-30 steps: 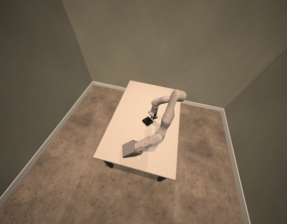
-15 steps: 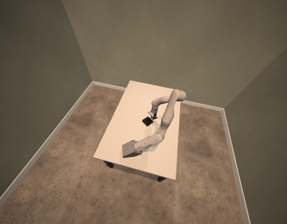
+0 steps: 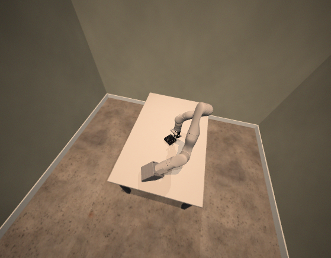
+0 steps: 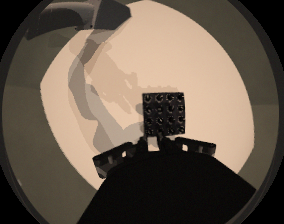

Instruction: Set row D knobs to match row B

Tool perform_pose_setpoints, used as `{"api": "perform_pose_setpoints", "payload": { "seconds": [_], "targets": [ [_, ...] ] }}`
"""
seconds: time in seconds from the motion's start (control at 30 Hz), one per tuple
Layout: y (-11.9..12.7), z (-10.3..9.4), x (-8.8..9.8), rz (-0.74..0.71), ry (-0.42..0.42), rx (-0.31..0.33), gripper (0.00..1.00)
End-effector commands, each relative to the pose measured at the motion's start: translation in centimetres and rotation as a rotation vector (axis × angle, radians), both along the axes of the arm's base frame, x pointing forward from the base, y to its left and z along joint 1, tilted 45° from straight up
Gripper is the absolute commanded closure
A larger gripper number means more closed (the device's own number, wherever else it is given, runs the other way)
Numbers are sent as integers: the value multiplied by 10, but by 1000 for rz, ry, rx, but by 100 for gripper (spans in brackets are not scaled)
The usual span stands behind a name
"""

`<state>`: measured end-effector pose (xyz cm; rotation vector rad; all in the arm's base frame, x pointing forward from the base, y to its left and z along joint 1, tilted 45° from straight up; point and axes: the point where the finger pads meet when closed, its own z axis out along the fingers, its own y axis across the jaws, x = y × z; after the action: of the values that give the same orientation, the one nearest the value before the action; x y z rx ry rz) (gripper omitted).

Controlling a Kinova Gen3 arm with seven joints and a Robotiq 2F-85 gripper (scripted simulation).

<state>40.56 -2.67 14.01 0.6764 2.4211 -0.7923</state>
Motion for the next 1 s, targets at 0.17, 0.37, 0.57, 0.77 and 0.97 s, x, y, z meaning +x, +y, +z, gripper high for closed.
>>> {"api": "perform_pose_setpoints", "payload": {
  "seconds": [0.17,0.37,0.57,0.77,0.97],
  "targets": [
    [-9,-8,2,-4,3,-5,81],
    [-12,-11,3,-4,3,-5,81],
    [-15,-14,5,-4,3,-5,81],
    [-16,-16,6,-4,3,-5,81],
    [-17,-16,6,-4,3,-5,81]
  ]
}}
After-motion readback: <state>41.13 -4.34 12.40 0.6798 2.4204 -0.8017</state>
